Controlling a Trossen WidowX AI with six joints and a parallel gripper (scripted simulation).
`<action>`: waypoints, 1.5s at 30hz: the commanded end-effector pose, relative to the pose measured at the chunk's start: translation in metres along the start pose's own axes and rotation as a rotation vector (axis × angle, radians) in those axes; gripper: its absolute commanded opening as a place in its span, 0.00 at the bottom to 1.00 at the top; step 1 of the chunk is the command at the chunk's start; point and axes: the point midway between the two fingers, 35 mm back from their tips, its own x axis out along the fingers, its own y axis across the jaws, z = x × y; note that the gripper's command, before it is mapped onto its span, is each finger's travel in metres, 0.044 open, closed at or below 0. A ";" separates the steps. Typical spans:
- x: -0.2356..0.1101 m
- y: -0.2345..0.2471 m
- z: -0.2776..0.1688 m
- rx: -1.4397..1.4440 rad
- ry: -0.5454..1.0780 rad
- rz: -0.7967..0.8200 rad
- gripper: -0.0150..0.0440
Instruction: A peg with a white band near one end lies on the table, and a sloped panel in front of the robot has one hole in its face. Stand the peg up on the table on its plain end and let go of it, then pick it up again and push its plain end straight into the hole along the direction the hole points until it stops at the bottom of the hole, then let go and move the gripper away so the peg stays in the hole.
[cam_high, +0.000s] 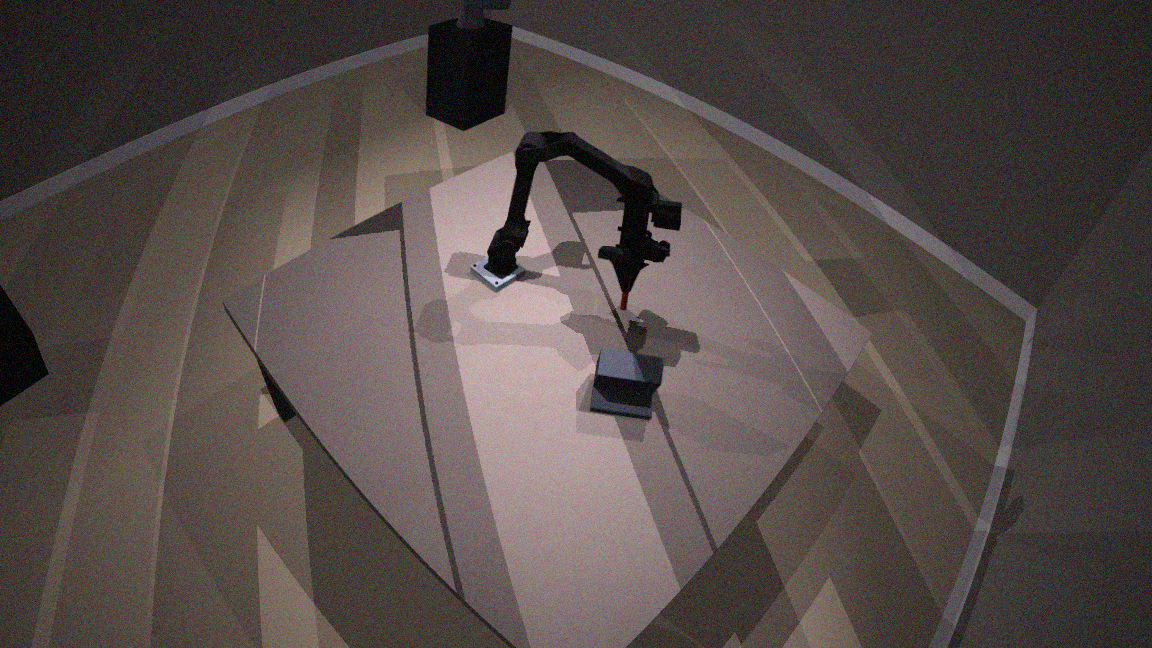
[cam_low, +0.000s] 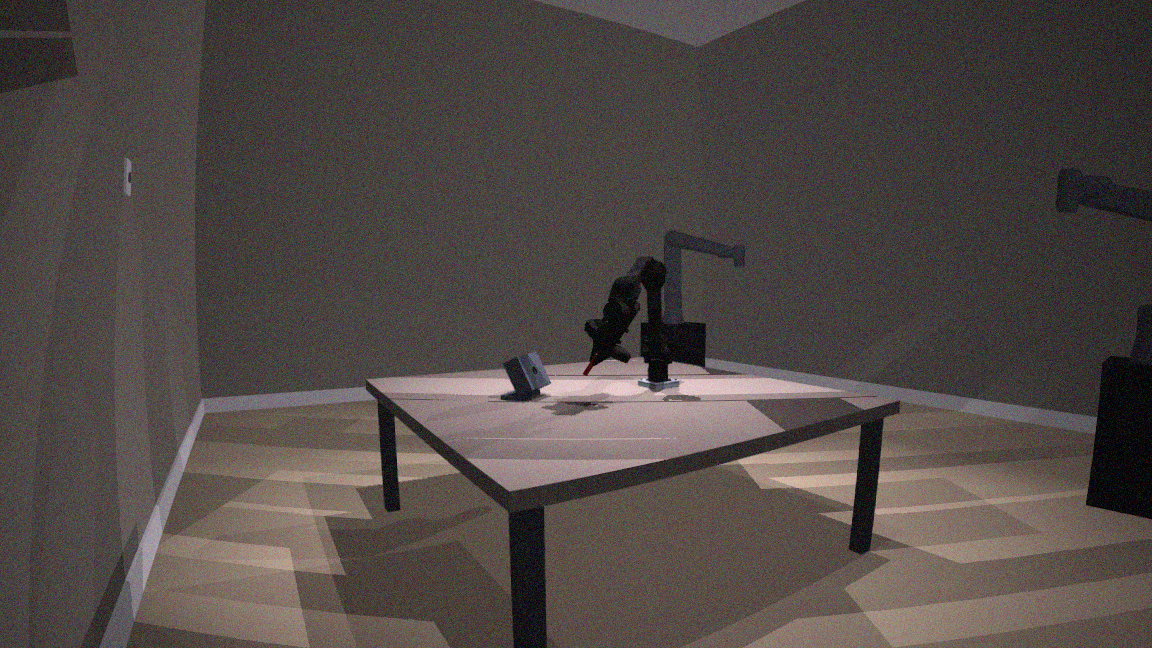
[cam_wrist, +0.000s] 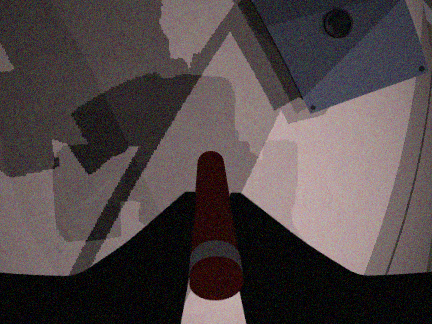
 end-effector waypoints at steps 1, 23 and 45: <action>0.004 -0.002 0.004 -0.029 -0.020 -0.037 0.25; 0.013 -0.017 0.028 -0.172 -0.119 -0.234 0.25; 0.026 -0.029 0.044 -0.250 -0.165 -0.347 0.25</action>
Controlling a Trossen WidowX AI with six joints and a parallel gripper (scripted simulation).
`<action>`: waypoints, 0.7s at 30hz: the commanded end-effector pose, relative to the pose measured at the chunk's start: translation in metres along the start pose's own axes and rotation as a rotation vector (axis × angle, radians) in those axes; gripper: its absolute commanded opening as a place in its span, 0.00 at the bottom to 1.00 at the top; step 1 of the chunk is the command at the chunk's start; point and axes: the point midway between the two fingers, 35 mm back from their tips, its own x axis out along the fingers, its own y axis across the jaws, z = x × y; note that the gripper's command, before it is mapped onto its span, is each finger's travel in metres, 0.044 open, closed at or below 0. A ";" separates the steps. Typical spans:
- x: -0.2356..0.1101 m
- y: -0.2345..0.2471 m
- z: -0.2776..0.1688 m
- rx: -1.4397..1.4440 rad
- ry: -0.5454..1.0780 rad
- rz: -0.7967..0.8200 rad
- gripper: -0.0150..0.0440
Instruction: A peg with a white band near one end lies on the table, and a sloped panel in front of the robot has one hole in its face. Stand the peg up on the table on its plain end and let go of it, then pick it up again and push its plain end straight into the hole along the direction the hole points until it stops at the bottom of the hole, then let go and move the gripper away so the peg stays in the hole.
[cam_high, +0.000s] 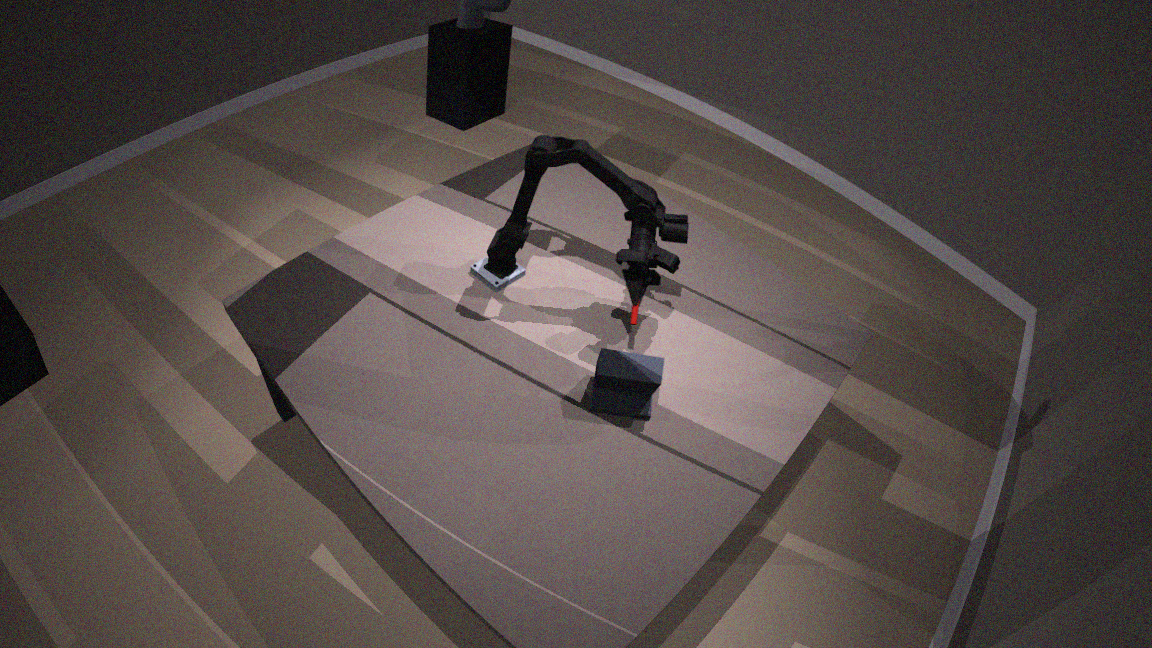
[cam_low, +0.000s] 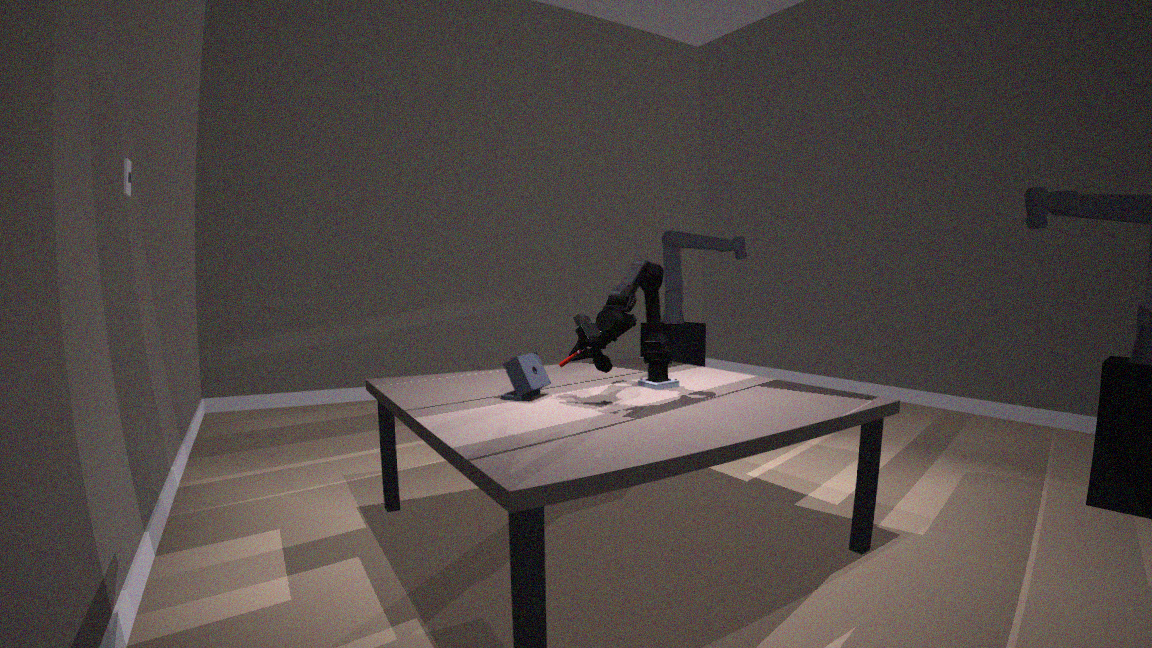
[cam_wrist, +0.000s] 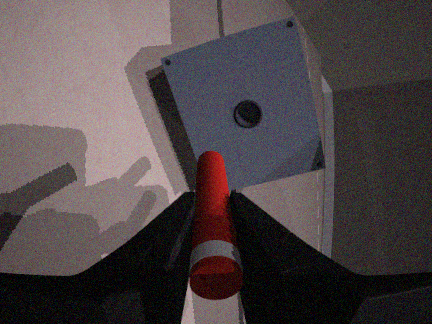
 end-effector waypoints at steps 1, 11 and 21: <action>0.007 -0.002 0.001 -0.012 -0.002 -0.018 0.25; 0.020 -0.007 0.004 -0.033 -0.013 -0.049 0.25; 0.033 -0.012 0.006 -0.054 -0.020 -0.083 0.25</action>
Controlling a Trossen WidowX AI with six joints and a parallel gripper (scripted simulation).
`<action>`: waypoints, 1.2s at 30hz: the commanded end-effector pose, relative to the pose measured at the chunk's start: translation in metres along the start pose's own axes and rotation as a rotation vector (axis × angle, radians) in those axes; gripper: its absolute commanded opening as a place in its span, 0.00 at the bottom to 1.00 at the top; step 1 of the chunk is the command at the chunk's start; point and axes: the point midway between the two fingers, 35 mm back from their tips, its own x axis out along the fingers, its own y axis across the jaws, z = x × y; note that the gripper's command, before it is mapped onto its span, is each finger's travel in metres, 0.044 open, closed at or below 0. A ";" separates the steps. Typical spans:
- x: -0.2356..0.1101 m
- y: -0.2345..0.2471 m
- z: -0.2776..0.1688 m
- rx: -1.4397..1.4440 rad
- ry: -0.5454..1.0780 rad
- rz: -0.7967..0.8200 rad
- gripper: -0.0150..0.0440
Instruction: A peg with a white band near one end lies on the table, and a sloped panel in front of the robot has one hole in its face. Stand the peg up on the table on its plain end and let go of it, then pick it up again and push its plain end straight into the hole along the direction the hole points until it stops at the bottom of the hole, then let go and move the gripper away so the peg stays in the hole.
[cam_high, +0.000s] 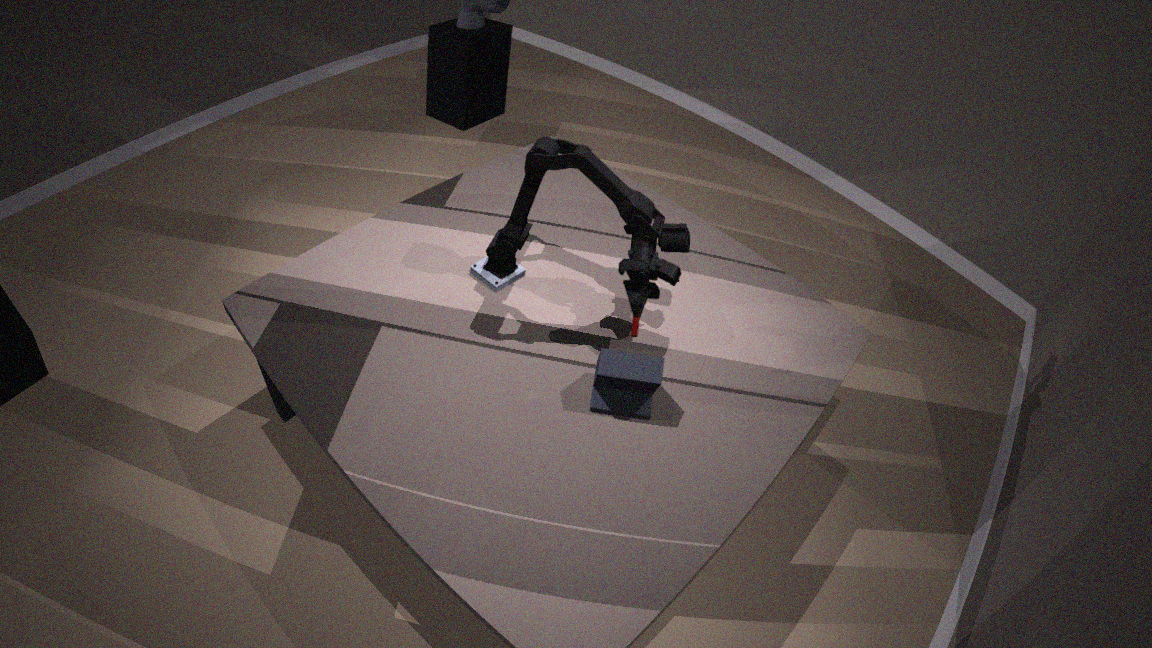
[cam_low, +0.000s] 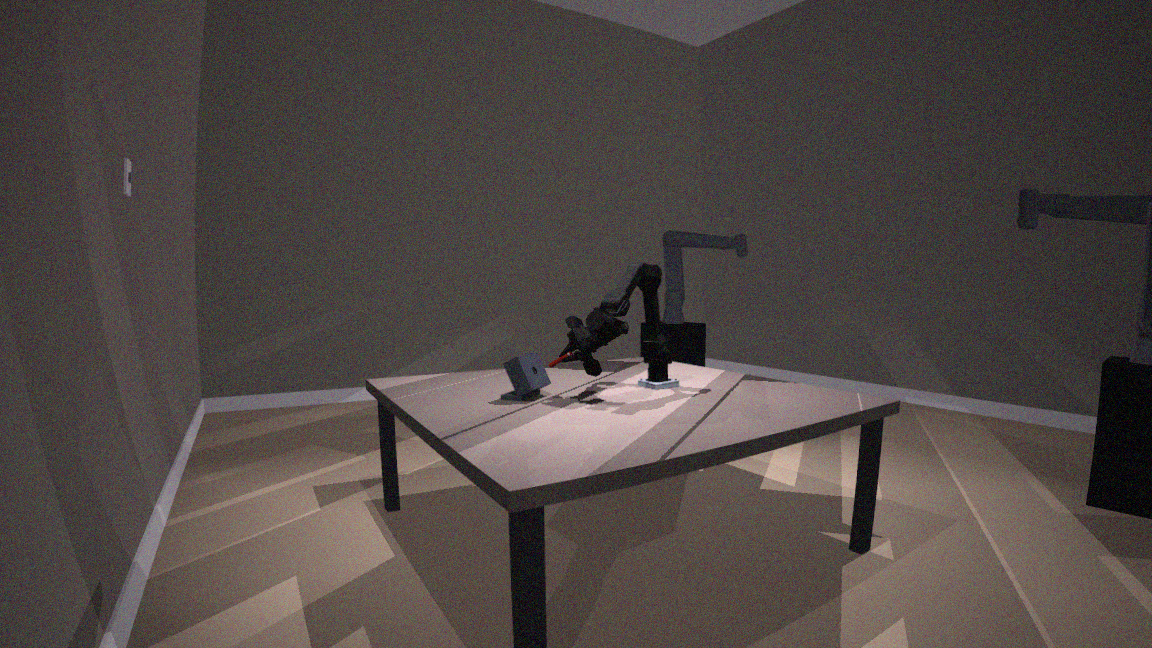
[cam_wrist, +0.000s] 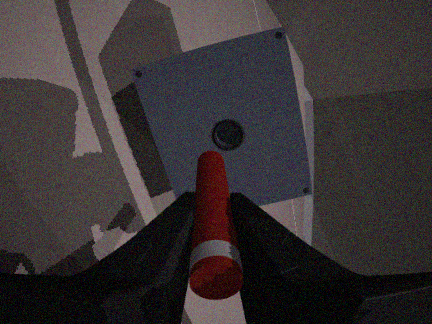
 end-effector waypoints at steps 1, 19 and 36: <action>0.006 -0.002 -0.001 -0.012 0.002 -0.020 0.25; 0.025 -0.007 -0.001 -0.026 0.003 -0.073 0.25; 0.043 -0.008 0.000 -0.023 0.002 -0.076 0.25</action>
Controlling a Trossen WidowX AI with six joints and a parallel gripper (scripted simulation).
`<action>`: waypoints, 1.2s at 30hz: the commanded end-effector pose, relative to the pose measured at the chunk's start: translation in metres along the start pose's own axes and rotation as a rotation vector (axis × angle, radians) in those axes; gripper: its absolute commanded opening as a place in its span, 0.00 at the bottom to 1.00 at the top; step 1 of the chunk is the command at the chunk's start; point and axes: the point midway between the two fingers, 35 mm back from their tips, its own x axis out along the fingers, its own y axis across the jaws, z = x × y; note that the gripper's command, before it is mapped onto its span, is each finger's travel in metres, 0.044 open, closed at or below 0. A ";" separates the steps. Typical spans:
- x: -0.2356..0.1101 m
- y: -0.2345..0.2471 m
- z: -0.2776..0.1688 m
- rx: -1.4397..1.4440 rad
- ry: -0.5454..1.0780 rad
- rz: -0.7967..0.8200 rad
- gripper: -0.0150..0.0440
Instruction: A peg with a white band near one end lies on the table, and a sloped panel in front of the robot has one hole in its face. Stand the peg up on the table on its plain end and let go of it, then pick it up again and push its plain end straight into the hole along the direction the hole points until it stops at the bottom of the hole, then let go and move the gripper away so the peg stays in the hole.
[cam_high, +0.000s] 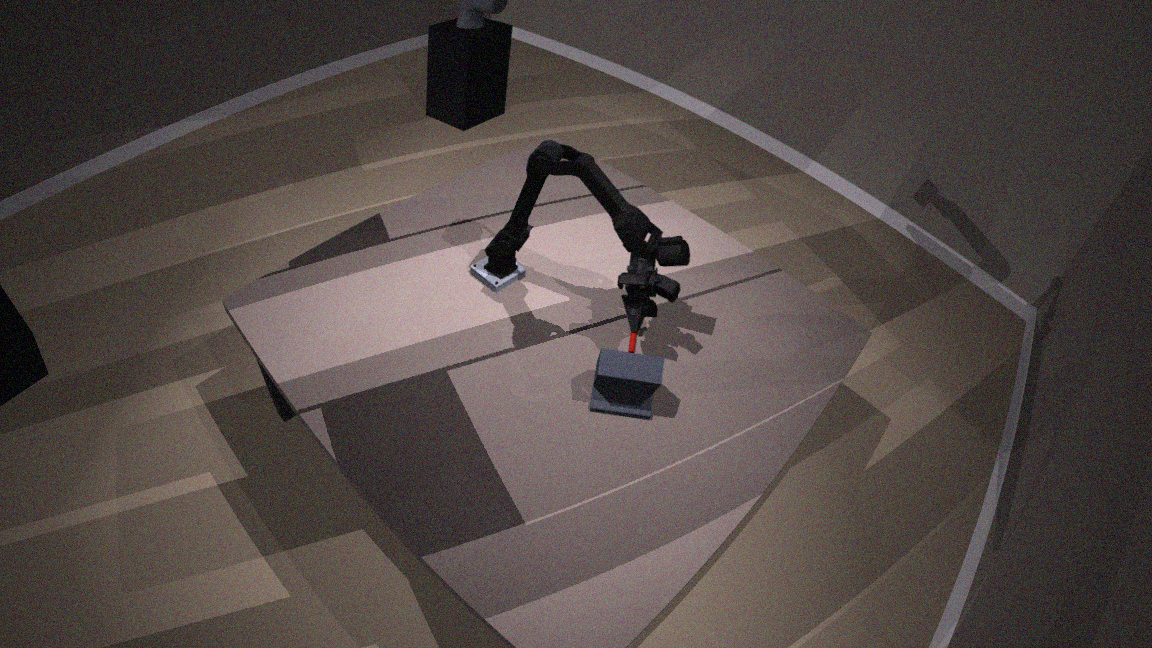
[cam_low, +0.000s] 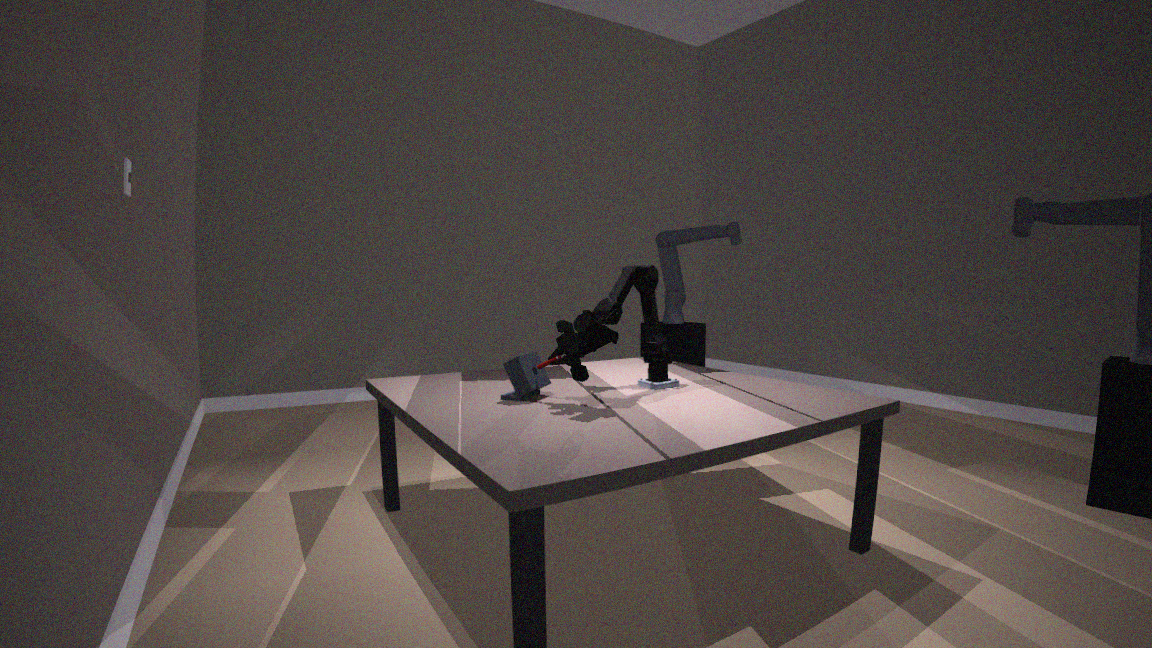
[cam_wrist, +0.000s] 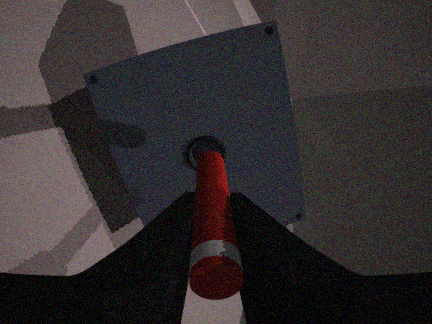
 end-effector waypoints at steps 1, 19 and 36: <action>0.006 0.001 -0.001 -0.005 0.003 0.004 0.25; 0.007 0.000 0.000 0.001 0.000 -0.001 0.25; 0.012 0.002 -0.002 0.000 0.000 -0.001 0.25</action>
